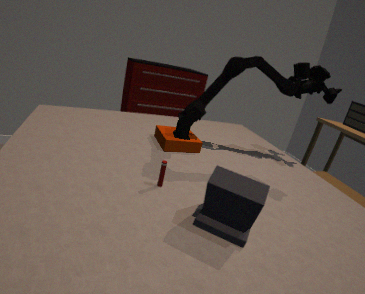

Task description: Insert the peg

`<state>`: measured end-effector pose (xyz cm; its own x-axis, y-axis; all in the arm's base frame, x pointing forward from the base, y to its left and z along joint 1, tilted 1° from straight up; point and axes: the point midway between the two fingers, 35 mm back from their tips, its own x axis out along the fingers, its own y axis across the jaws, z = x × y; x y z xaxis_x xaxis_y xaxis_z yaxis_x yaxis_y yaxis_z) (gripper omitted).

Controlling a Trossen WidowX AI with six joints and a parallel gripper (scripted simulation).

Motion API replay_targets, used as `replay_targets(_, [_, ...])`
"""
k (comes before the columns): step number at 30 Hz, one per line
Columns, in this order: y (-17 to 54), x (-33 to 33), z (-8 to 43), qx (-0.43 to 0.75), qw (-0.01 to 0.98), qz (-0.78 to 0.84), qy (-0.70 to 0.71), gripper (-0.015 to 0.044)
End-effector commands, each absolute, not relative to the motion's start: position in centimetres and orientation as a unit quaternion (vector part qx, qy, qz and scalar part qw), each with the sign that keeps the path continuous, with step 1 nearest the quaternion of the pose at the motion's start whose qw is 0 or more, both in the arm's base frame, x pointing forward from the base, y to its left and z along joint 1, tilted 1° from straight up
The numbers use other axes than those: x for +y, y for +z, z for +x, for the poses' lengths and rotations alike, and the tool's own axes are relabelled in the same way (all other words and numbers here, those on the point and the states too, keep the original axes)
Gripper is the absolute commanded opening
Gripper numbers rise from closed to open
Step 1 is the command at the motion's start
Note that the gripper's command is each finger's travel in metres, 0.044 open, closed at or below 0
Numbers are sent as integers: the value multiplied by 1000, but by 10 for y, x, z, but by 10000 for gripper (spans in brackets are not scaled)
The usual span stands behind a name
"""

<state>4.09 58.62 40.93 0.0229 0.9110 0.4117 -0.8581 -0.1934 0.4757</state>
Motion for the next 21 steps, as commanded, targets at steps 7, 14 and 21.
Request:
replay_targets(7, [387, 579, 110, 47, 700, 280, 655, 440])
replay_targets(14, [369, 567, 160, 56, 746, 241, 618, 440])
replay_targets(21, [352, 550, 208, 70, 783, 207, 582, 440])
